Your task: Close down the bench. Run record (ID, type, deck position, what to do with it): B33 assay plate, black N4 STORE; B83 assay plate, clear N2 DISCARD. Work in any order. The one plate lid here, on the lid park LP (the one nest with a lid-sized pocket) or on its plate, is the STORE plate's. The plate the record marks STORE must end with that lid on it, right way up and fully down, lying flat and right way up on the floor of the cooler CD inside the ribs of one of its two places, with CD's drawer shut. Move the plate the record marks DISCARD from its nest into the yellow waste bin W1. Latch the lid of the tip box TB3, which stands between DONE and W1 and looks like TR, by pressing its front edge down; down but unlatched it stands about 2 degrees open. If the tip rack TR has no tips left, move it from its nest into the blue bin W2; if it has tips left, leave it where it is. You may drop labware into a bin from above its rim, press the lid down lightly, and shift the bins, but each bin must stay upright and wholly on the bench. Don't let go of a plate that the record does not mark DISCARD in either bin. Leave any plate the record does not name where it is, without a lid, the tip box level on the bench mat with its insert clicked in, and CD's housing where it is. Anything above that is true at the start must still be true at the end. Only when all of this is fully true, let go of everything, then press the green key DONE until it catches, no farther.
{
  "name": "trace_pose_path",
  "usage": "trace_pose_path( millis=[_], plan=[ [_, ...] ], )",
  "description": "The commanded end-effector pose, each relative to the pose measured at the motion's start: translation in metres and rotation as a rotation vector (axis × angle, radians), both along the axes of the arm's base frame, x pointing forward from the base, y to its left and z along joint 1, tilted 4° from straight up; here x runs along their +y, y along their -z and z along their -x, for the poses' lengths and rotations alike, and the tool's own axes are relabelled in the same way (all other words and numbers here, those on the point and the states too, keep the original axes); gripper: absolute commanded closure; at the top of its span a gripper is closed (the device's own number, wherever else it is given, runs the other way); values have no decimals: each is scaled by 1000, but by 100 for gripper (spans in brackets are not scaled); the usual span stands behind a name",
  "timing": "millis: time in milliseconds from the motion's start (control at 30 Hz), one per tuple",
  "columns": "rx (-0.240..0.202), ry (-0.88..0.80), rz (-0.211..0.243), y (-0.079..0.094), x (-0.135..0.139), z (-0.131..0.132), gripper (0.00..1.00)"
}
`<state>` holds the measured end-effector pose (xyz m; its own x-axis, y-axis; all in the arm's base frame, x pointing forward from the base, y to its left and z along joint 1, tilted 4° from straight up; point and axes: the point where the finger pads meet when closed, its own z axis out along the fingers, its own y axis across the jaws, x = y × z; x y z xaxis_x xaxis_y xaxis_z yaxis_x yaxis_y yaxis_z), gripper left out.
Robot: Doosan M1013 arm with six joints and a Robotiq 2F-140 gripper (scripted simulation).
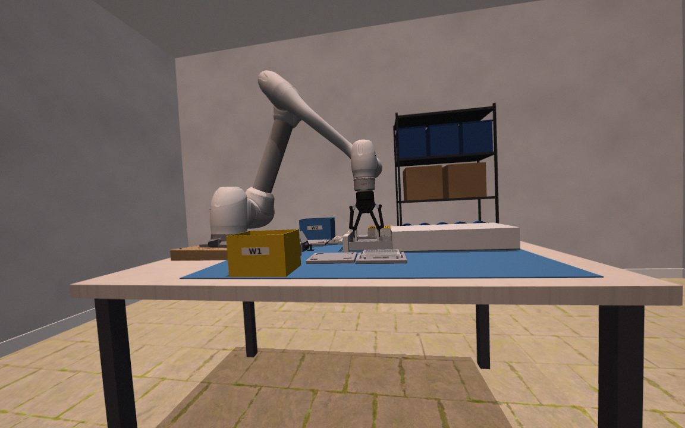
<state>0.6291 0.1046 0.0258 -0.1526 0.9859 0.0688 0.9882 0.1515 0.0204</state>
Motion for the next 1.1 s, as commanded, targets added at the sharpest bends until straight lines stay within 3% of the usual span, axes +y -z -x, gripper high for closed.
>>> trace_pose_path(
  millis=[0,1067],
  plan=[
    [1,0,0,1,0,0,100],
    [1,0,0,1,1,-4,100]
  ],
)
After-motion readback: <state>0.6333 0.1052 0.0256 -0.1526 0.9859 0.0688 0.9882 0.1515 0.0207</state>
